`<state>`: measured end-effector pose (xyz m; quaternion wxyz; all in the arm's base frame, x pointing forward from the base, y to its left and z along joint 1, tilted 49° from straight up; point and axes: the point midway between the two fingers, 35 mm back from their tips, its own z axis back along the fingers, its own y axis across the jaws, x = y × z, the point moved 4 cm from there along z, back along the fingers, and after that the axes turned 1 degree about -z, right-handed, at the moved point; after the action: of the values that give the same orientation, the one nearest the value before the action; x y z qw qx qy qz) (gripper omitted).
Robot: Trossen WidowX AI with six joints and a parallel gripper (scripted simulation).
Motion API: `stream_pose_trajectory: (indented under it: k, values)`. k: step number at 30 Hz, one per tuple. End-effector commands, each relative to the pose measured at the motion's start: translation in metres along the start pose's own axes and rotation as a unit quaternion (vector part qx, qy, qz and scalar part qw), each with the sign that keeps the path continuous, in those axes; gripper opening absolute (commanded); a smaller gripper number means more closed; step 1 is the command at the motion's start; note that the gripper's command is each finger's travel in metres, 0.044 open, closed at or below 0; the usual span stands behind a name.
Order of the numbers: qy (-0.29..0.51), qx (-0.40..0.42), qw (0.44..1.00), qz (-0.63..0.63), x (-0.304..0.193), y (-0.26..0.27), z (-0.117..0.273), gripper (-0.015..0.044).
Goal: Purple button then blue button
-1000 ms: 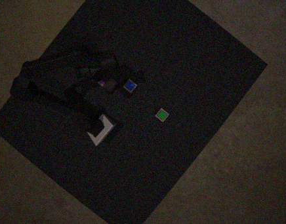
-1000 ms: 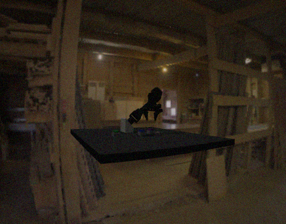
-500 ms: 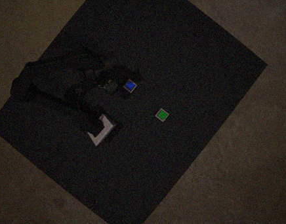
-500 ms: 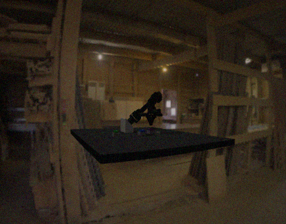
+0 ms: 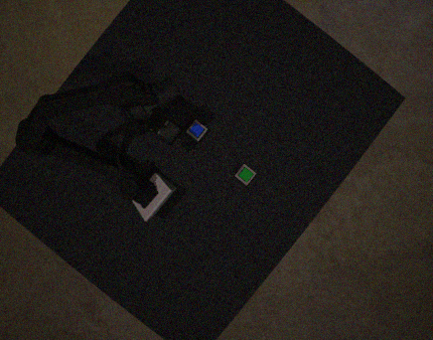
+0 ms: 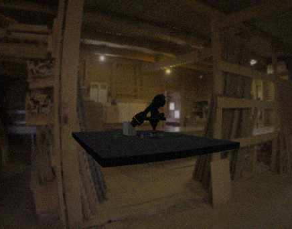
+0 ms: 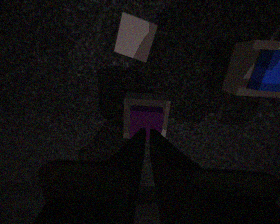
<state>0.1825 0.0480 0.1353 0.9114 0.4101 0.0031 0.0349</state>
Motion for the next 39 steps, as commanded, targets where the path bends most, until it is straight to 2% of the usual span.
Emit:
stream_pose_trajectory:
  k: [1,11,33,39]
  values:
    - [0.000,0.003,1.000,-0.003,-0.002,0.000,-0.008,0.0020]
    - [0.000,0.004,1.000,-0.003,-0.002,0.001,-0.023,0.0020]
    - [0.000,0.004,1.000,-0.003,-0.002,0.001,-0.023,0.0020]
    - [0.001,0.004,1.000,-0.003,-0.002,0.000,0.009,0.0020]
